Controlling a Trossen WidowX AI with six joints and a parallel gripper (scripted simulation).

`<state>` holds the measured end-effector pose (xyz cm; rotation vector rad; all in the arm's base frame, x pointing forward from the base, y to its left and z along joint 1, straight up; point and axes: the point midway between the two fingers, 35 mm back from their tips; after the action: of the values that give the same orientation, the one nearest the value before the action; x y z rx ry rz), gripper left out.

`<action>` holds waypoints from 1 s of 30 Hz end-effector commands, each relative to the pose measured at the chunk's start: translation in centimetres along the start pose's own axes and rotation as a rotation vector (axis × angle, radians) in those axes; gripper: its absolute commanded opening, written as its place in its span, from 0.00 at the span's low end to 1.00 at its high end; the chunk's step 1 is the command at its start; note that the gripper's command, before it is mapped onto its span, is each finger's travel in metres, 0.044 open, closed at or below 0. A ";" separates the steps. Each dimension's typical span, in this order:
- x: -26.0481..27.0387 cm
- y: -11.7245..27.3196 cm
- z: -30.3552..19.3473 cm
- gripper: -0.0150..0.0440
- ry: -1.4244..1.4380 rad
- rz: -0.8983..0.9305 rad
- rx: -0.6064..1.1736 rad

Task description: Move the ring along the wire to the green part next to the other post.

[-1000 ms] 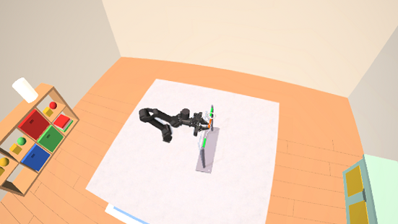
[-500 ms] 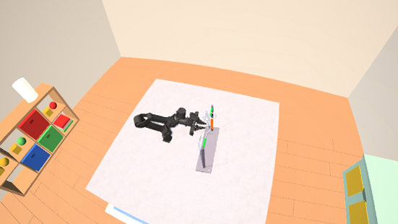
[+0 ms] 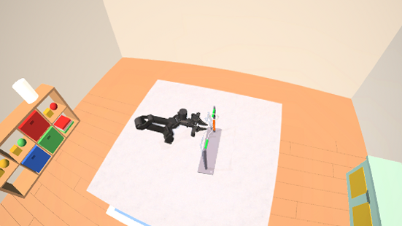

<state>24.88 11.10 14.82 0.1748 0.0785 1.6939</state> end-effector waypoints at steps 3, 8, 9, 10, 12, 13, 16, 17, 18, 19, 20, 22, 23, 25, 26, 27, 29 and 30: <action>-0.1 0.1 0.1 0.53 -0.010 -0.002 -0.006; -0.1 0.1 0.1 0.53 -0.010 -0.002 -0.006; -0.1 0.1 0.1 0.53 -0.010 -0.002 -0.006; -0.1 0.1 0.1 0.53 -0.010 -0.002 -0.006; -0.1 0.1 0.1 0.53 -0.010 -0.002 -0.006; -0.1 0.1 0.1 0.53 -0.010 -0.002 -0.006; -0.1 0.1 0.1 0.53 -0.010 -0.002 -0.006; -0.1 0.1 0.1 0.53 -0.010 -0.002 -0.006; 0.0 0.1 0.1 0.57 -0.001 0.000 -0.002; 0.0 0.4 0.1 0.61 -0.002 0.000 -0.001; 0.1 0.8 0.1 0.66 -0.002 0.000 -0.001; 0.1 1.9 0.1 0.75 -0.002 0.000 0.000; 0.0 2.5 0.1 0.79 -0.002 0.000 0.000; -0.1 3.5 0.0 0.88 -0.001 0.000 0.000; -0.2 3.9 0.0 0.93 -0.001 0.000 -0.001; -0.3 4.2 -0.1 0.97 -0.001 0.000 -0.001; -0.3 4.2 -0.1 1.00 -0.001 0.000 -0.001; -0.3 4.2 -0.1 1.00 -0.001 0.000 -0.001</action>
<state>21.17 10.52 15.34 0.1702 0.0853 1.6981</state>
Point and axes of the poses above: the point midway between the two fingers, 35 mm back from their tips, its own y axis back along the fingers, its own x axis across the jaws, z = x × y, and after that the axes turned 4 degrees about -y, right-handed
